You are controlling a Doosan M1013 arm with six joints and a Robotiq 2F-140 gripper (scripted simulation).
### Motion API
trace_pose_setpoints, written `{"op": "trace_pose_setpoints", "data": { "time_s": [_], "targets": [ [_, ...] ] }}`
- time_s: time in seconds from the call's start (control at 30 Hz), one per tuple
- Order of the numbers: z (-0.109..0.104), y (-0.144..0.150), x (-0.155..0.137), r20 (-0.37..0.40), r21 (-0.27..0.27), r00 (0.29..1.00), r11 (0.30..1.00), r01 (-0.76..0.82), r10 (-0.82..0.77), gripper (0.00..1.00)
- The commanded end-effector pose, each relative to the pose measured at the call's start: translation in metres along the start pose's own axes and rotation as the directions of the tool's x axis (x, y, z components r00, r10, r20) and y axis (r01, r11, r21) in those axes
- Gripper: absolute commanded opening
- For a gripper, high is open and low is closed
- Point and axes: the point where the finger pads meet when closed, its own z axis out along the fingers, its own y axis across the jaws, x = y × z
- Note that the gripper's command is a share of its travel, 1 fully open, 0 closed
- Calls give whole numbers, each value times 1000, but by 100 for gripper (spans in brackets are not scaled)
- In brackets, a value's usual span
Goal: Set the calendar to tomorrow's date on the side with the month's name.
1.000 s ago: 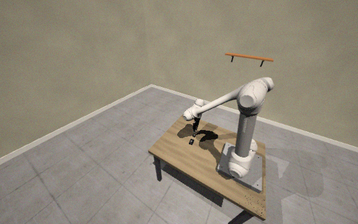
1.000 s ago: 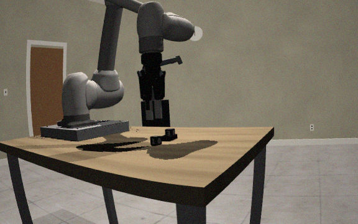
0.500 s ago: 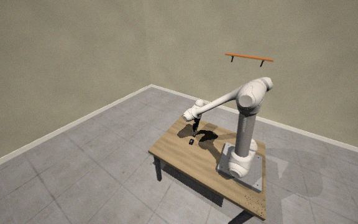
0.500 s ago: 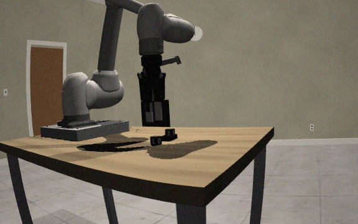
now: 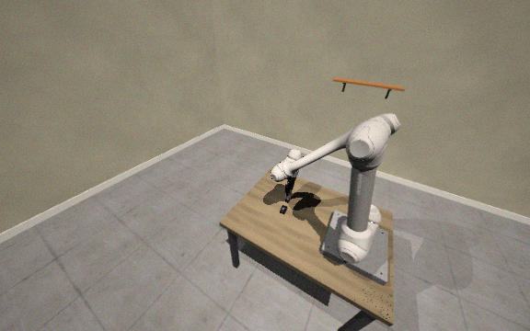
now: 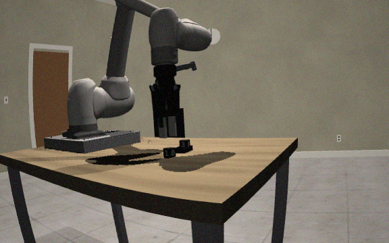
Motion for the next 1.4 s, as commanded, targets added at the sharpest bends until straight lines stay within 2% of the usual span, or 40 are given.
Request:
{"op": "trace_pose_setpoints", "data": {
  "time_s": [0.0, 0.63, 1.37],
  "targets": [
    [6, 0, 0, 0, 0, 1000, 1000, 0, 0, 28],
    [24, 0, 0, 0, 0, 1000, 1000, 0, 0, 28],
    [26, 0, 0, 0, 0, 1000, 1000, 0, 0, 28]
  ]
}}
